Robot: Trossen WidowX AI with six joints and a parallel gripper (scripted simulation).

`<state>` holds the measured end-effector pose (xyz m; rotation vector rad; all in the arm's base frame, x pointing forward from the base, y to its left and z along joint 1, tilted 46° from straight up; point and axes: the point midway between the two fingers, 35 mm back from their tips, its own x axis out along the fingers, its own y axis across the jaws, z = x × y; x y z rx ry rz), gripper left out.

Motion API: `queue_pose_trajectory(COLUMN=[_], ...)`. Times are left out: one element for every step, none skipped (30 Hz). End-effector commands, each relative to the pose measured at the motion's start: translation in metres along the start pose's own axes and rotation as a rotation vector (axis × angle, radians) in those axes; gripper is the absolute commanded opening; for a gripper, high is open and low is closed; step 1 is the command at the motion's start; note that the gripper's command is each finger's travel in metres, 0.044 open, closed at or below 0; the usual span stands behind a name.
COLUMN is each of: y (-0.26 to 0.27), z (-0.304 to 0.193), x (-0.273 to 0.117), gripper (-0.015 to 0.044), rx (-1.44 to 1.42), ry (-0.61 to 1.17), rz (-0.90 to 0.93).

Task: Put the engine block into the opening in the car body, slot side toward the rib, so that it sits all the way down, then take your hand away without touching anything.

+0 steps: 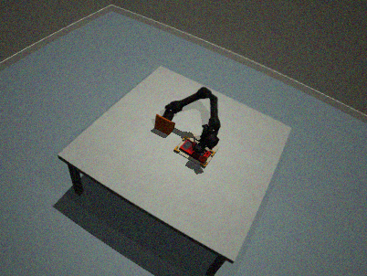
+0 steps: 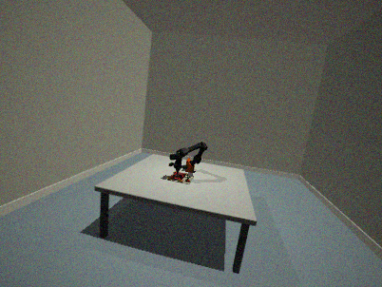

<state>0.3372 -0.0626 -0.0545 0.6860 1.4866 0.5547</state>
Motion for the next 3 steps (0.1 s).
queue_pose_trajectory(y=[-0.0005,-0.0005,-0.0005], z=[-0.0004,-0.0004,-0.0004], x=[-0.0005,-0.0005,-0.0005], gripper=[0.0,0.0,0.0], rx=[-0.004,-0.004,-0.004], ry=[0.003,0.003,0.003], rz=[-0.004,-0.004,-0.004])
